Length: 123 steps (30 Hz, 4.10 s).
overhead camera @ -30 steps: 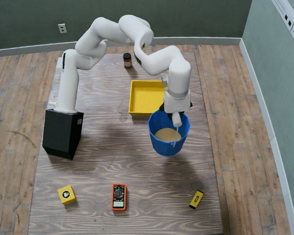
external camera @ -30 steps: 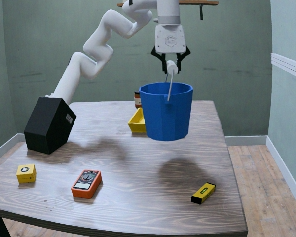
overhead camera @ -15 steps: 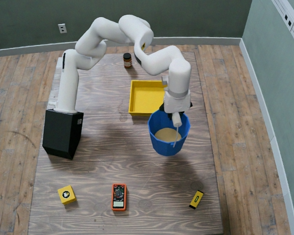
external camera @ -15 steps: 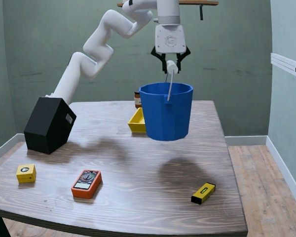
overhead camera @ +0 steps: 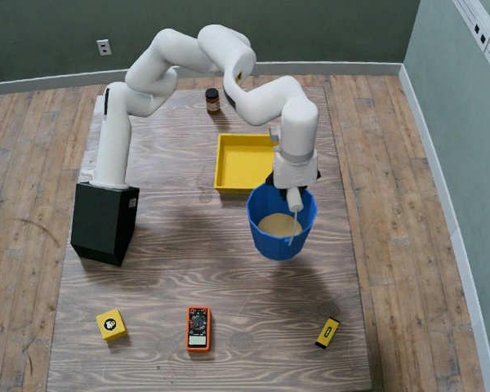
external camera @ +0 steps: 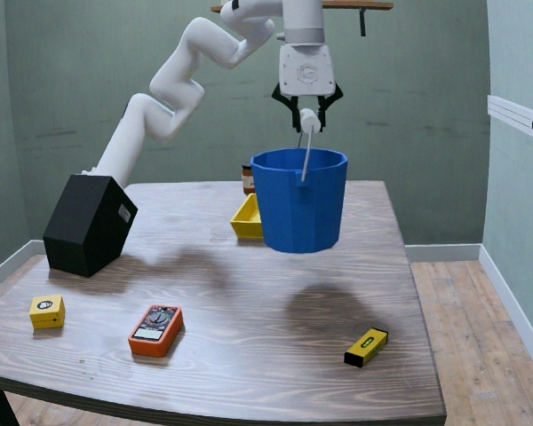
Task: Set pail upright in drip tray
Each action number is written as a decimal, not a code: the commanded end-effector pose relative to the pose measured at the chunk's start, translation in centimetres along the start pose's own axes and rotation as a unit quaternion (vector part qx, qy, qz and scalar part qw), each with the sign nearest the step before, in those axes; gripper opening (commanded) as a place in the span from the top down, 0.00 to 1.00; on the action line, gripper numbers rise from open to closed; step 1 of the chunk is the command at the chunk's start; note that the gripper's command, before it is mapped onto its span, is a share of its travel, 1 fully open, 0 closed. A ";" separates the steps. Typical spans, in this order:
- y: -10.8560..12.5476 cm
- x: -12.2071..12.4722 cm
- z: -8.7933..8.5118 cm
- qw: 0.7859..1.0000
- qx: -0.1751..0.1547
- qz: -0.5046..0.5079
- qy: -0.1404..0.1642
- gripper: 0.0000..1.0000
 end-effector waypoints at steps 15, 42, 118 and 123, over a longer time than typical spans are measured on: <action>0.0 0.1 -0.3 1.000 -0.002 -0.001 0.001 1.00; -0.5 0.1 -0.3 1.000 -0.002 -0.001 0.001 1.00; -15.6 0.9 -0.2 1.000 -0.002 -0.001 0.001 1.00; -17.4 1.0 -0.2 1.000 -0.002 -0.001 0.001 1.00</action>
Point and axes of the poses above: the point where the finger pads meet when closed, its own z axis out along the fingers, its own x axis across the jaws, y = z × x, the point moved 5 cm from there along -z, back along the fingers, and after that the axes turned 8 degrees about -z, right-handed, at the moved point
